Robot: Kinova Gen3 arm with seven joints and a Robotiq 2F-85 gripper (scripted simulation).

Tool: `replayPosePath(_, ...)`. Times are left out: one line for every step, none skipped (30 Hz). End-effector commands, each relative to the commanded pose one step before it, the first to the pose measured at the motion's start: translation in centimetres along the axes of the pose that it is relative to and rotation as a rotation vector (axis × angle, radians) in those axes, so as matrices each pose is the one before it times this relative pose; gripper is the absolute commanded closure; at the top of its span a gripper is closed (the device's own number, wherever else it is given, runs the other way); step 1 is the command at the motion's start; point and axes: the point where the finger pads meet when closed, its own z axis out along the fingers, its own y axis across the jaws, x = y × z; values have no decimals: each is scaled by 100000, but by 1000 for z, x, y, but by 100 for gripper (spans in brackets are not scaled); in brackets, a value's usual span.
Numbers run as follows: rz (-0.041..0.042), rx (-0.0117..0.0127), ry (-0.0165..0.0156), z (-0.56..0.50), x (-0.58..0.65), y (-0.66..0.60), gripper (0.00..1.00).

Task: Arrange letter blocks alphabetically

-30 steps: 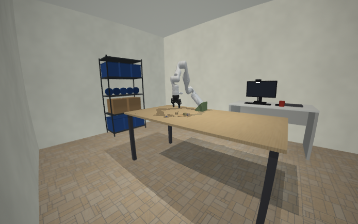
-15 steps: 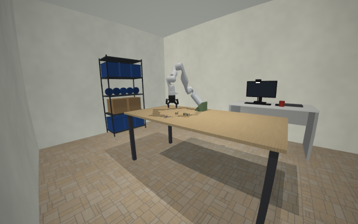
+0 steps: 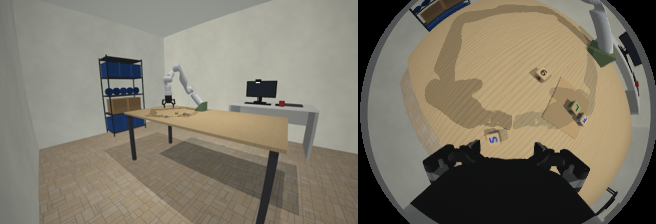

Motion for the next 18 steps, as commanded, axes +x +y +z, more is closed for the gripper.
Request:
replayPosePath(-3107, -186, -652, 74, -90, -895, 0)
replayPosePath(-1946, 92, -139, -12, -54, -206, 0)
replayPosePath(-1845, 92, -132, -11, -47, -197, 0)
replayPosePath(-1744, 91, -125, -11, -41, -188, 0)
replayPosePath(-1643, 89, -118, -10, -35, -178, 0)
replayPosePath(-1543, 87, -111, -10, -30, -169, 0)
replayPosePath(-1443, 84, -104, -9, -25, -159, 0)
replayPosePath(-1344, 81, -96, -9, -21, -149, 0)
replayPosePath(-1246, 77, -89, -8, -18, -138, 0)
replayPosePath(-1150, 73, -82, -8, -14, -128, 0)
replayPosePath(0, 0, 0, 0, 0, 0, 0)
replayPosePath(0, 0, 0, 0, 0, 0, 0)
replayPosePath(-1056, 69, -75, -7, -12, -118, 0)
replayPosePath(-963, 64, -68, -7, -9, -108, 0)
replayPosePath(-872, 59, -62, -6, -7, -98, 0)
replayPosePath(-785, 54, -55, -5, -6, -88, 0)
replayPosePath(-700, 49, -49, -5, -5, -79, 0)
replayPosePath(-618, 44, -43, -4, -3, -70, 0)
